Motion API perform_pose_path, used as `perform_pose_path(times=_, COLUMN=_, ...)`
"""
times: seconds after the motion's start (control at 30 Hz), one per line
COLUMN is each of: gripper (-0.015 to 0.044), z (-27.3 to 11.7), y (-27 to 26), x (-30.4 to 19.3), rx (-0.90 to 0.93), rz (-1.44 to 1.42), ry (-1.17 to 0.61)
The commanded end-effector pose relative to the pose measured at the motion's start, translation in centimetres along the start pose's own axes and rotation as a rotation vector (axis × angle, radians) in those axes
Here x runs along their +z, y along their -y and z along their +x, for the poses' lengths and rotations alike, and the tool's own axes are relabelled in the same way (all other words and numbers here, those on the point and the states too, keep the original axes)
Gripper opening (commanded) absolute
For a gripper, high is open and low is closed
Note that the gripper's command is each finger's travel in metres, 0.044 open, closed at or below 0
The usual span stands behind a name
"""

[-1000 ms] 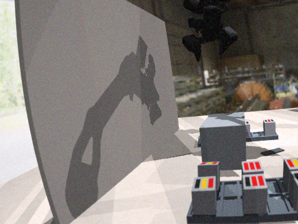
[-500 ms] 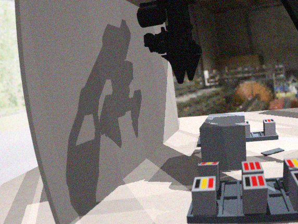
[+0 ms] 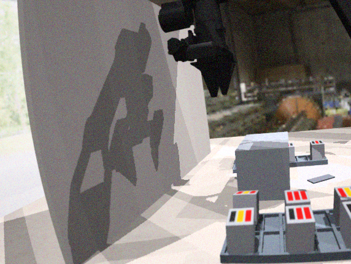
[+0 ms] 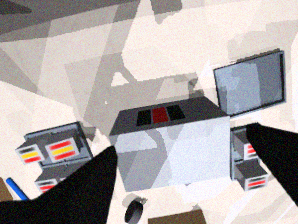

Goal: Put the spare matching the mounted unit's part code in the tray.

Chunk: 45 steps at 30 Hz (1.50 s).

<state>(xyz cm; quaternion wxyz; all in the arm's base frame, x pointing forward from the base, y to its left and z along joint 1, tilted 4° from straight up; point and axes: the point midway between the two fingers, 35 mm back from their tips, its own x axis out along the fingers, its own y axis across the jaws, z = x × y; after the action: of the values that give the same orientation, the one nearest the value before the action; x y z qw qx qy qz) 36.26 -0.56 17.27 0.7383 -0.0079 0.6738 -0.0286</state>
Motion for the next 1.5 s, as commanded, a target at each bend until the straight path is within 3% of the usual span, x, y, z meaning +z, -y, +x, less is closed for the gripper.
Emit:
perform_pose_path(times=0.0, gripper=0.044, z=-0.1, y=-0.1, x=0.0, rx=0.005, rz=-0.007, ry=-0.001)
perform_pose_path(times=0.13, gripper=0.044, z=0.5, y=3.8, x=-2.0, rx=0.002, rz=0.204, ry=-0.005)
perform_pose_path(times=0.4, gripper=0.044, z=2.9, y=13.0, x=-11.5, rx=-0.011, rz=0.898, ry=-0.012)
perform_pose_path(times=0.67, gripper=0.044, z=6.1, y=15.9, x=-21.6, rx=-0.025, rz=1.53, ry=-0.007)
perform_pose_path(times=0.83, gripper=0.044, z=6.2, y=15.9, x=-21.8, rx=-0.026, rz=1.544, ry=-0.006)
perform_pose_path(times=1.03, gripper=0.03, z=9.9, y=16.0, x=-21.6, rx=-0.026, rz=1.544, ry=-0.006)
perform_pose_path(times=1.47, gripper=0.03, z=10.9, y=16.1, x=-21.5, rx=-0.025, rz=1.544, ry=-0.006)
